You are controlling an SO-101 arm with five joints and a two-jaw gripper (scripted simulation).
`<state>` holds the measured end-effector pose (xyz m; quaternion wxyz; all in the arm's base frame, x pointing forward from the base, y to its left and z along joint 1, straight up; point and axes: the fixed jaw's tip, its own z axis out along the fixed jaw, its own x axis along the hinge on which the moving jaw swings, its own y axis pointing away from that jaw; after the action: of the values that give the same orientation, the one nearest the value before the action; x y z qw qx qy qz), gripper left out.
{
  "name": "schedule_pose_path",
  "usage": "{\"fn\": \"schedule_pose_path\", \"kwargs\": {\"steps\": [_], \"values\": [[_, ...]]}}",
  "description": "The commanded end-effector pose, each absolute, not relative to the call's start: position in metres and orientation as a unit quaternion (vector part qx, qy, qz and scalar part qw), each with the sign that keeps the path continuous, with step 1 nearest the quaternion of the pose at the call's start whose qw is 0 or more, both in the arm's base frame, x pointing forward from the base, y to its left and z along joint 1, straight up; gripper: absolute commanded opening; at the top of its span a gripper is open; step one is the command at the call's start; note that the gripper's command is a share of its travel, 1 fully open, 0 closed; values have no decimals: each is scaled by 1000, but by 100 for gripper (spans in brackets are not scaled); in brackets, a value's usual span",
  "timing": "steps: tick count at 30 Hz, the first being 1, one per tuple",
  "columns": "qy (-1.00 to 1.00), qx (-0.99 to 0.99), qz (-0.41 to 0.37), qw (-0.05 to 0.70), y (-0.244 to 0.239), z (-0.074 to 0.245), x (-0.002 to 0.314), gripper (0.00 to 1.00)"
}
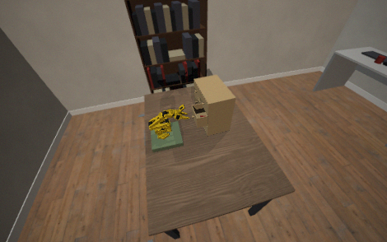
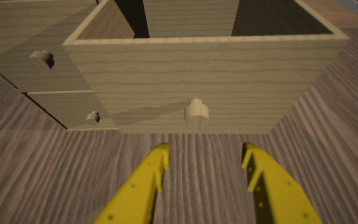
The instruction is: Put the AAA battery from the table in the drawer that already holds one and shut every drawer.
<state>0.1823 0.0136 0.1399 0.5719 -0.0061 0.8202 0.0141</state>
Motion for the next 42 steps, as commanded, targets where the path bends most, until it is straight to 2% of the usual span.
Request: {"fn": "schedule_pose_path", "kwargs": {"steps": [1,5,16,23,42], "values": [[823,-7,15,568,14,135,189,21],[822,-8,15,570,15,131,199,21],[822,-8,15,570,15,131,199,21],[819,-10,15,573,16,122,214,21],[819,-10,15,574,16,120,217,21]]}}
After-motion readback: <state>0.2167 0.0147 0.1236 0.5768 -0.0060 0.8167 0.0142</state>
